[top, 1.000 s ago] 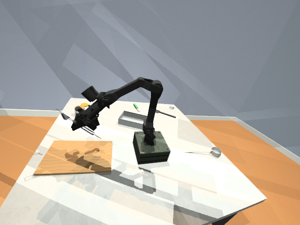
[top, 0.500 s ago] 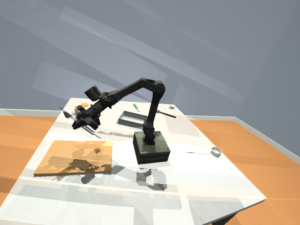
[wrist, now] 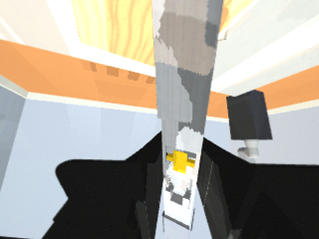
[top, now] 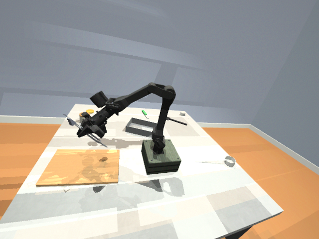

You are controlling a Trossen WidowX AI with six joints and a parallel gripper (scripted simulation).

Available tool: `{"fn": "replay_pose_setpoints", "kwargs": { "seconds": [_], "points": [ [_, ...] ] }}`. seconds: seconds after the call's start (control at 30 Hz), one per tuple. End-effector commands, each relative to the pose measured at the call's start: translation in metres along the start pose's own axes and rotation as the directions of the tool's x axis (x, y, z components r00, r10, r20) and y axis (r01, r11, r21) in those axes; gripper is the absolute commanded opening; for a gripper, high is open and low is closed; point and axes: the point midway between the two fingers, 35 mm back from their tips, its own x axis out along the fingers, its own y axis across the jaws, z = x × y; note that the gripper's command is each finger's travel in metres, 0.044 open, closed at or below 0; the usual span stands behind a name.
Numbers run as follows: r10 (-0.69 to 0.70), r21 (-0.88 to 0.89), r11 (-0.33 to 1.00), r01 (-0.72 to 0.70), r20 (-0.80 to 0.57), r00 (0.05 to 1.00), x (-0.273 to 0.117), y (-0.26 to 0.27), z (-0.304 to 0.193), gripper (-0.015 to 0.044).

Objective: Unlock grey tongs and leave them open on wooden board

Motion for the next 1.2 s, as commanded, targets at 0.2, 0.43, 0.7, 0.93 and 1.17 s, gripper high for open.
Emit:
{"fn": "replay_pose_setpoints", "kwargs": {
  "seconds": [0.2,0.43,0.7,0.93,1.17],
  "points": [
    [-0.004,0.001,1.000,0.004,-0.007,1.000,0.000,0.000,-0.001,-0.0150],
    [-0.002,0.019,1.000,0.001,0.054,0.999,0.008,0.003,0.000,-0.0150],
    [-0.004,0.043,0.999,-0.004,0.168,0.986,0.022,0.007,0.002,-0.0150],
    [-0.005,0.049,0.999,-0.008,0.269,0.963,0.033,0.009,0.006,-0.0150],
    [-0.009,0.057,0.998,-0.013,0.370,0.929,0.042,0.010,0.010,-0.0150]
  ]
}}
